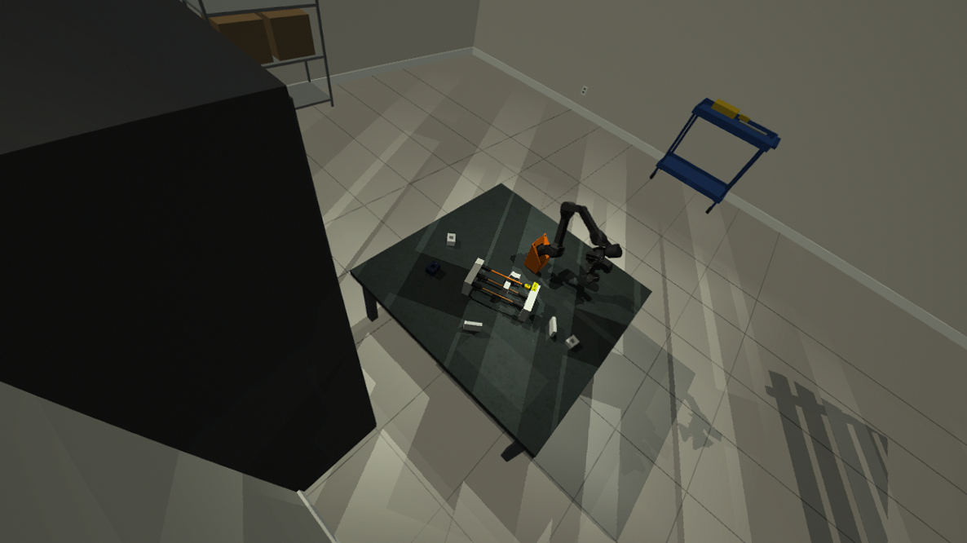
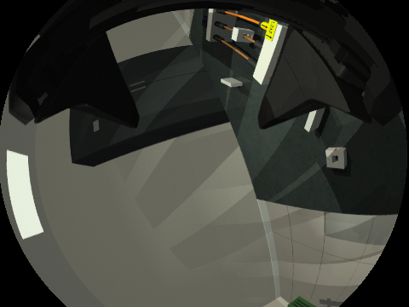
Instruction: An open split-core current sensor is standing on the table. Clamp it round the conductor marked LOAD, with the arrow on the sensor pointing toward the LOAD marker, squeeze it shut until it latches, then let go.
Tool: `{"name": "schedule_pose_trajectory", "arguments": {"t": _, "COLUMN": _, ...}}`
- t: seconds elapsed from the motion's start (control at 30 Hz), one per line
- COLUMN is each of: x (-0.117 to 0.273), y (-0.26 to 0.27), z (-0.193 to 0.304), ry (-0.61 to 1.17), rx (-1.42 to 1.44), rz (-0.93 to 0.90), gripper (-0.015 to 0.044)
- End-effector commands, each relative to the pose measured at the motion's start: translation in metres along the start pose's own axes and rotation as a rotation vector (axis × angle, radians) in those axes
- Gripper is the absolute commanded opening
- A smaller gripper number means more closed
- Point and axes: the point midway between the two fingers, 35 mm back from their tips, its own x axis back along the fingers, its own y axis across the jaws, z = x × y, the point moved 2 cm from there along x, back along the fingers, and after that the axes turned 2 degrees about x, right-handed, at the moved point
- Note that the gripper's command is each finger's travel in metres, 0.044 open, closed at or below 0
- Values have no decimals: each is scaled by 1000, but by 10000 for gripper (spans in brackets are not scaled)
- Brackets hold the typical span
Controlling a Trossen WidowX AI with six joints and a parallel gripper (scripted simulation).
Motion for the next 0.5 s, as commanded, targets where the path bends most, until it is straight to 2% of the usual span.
{"name": "schedule_pose_trajectory", "arguments": {"t": 0.0, "x": -26, "y": 8, "z": 4, "ry": 15, "rx": -63, "rz": 53, "gripper": 440}}
{"name": "schedule_pose_trajectory", "arguments": {"t": 0.23, "x": -72, "y": -2, "z": 25, "ry": 40, "rx": -164, "rz": 157, "gripper": 440}}
{"name": "schedule_pose_trajectory", "arguments": {"t": 0.47, "x": -110, "y": -37, "z": 65, "ry": 58, "rx": -264, "rz": 265, "gripper": 440}}
